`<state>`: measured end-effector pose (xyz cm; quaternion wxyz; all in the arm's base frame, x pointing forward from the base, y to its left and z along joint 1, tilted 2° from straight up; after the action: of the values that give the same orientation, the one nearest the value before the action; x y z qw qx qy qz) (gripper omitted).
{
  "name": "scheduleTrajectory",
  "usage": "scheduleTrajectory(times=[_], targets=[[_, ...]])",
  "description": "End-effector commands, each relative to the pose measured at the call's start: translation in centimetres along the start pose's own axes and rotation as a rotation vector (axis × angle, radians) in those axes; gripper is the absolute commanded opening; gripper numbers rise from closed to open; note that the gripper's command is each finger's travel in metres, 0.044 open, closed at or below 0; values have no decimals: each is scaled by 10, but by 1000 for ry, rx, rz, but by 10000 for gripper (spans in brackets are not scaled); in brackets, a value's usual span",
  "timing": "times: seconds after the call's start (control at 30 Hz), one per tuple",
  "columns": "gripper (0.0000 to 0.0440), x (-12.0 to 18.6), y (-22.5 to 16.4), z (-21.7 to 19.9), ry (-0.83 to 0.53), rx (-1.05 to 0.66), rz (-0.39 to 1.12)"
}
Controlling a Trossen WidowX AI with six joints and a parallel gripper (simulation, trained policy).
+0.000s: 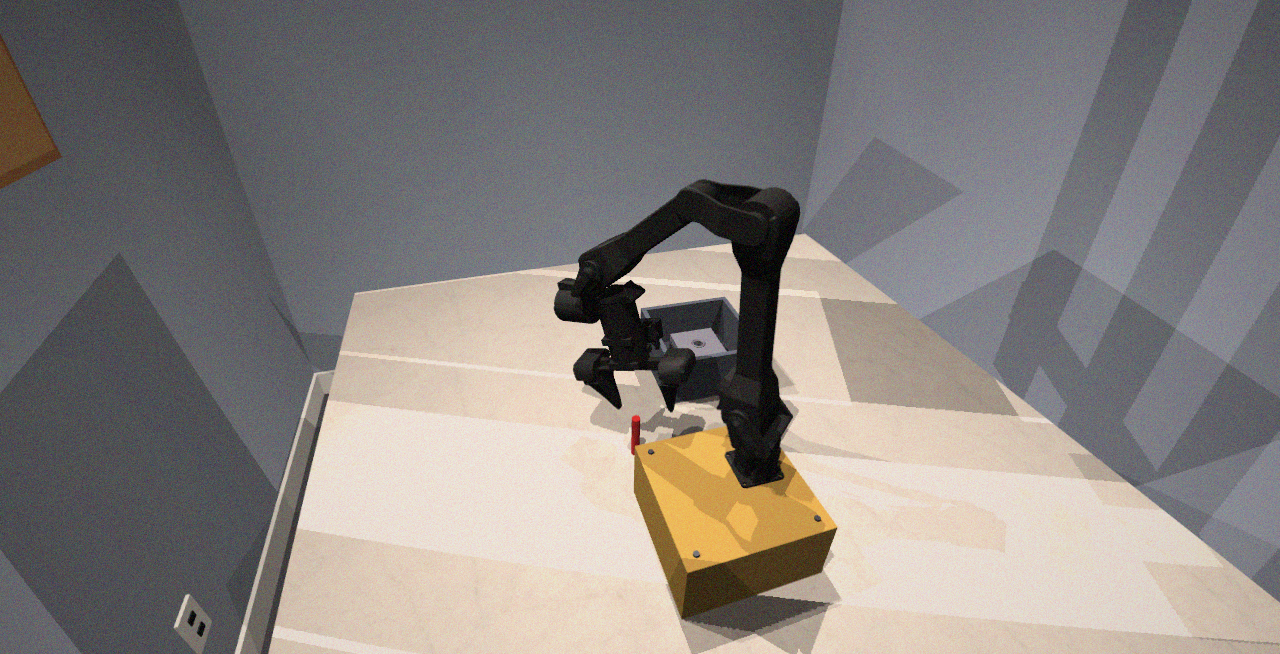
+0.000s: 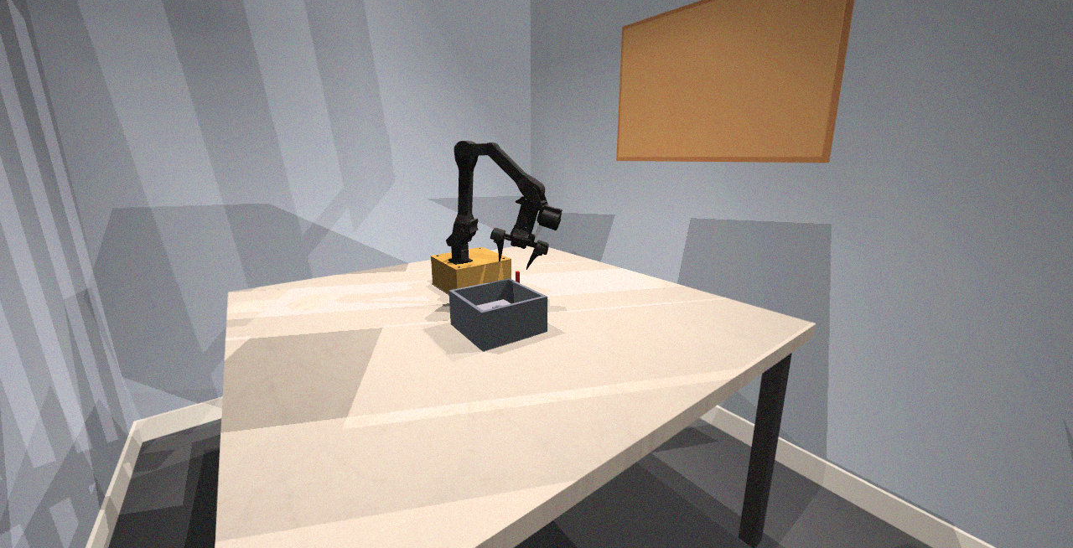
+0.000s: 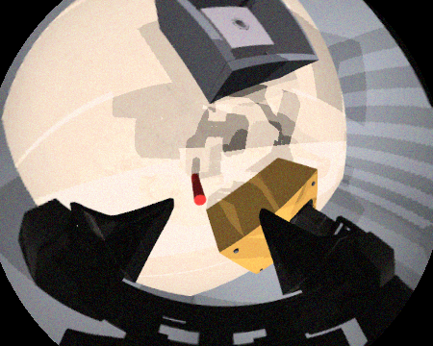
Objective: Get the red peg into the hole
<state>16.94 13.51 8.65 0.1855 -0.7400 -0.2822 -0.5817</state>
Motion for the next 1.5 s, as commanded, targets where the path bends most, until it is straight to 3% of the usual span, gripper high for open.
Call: scheduleTrajectory(times=[0.0,0.33,0.43,0.93,1.0,1.47], targets=[[440,-16,-2,6,-2,-11,3],[437,-53,-3,18,27,-24,-20],[417,-62,-3,19,27,-22,-24],[35,-100,-5,13,-69,-13,-31],[0,-102,-5,11,-91,-6,-32],[0,-55,8,20,-62,10,-108]])
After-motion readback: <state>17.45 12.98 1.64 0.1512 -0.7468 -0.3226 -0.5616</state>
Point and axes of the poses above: the point midway between the two fingers, 35 mm back from their tips, its own x axis back along the fingers, its own z axis across the jaws, y = z × x, the point moved 5 cm from there along x, back along the fingers, and after that the axes turned 13 degrees about -x, right-handed, at the moved point
